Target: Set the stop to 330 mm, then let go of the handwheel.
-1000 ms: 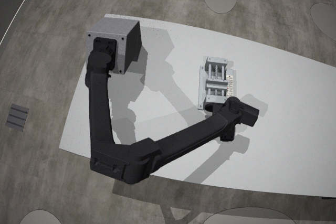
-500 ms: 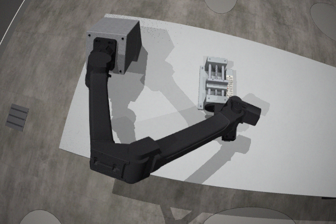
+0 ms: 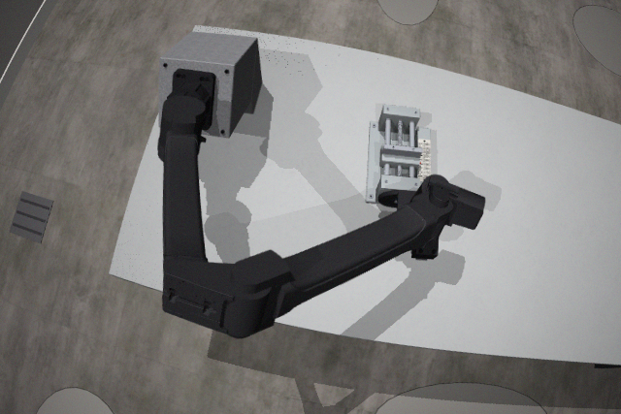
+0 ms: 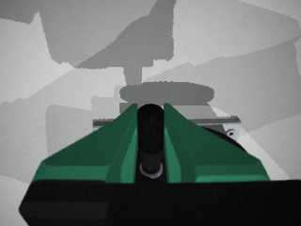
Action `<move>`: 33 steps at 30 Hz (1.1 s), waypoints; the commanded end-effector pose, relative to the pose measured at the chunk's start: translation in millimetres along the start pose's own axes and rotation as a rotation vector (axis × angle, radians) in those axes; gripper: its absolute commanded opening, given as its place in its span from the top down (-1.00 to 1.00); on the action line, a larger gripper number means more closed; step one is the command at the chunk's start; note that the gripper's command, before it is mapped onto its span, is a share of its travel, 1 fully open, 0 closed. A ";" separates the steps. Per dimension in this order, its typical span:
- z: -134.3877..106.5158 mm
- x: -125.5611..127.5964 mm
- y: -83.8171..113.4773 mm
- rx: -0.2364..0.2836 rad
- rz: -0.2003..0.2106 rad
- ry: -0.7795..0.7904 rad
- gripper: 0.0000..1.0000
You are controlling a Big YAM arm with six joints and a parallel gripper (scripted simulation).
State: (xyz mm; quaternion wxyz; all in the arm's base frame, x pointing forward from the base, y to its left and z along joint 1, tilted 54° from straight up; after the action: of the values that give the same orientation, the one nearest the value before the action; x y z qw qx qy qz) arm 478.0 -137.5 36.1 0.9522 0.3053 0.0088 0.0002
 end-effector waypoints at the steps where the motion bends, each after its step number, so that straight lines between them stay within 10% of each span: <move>1: -1.1 11.8 36.7 0.005 0.066 -0.010 0.87; 33: -4.6 -7.4 36.5 0.004 0.068 0.009 0.87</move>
State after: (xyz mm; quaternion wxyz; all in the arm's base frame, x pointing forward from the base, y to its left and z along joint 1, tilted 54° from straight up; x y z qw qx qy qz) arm 467.5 -122.7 48.1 0.9518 0.3064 0.0020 0.0105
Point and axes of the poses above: the point where the finger pads meet when closed, its own y axis back along the fingers, its own x axis across the jaws, z = x × y, the point moved 6 cm from there along y, back along the fingers, and after that the axes turned 5 degrees about -y, right-handed, at the moved point
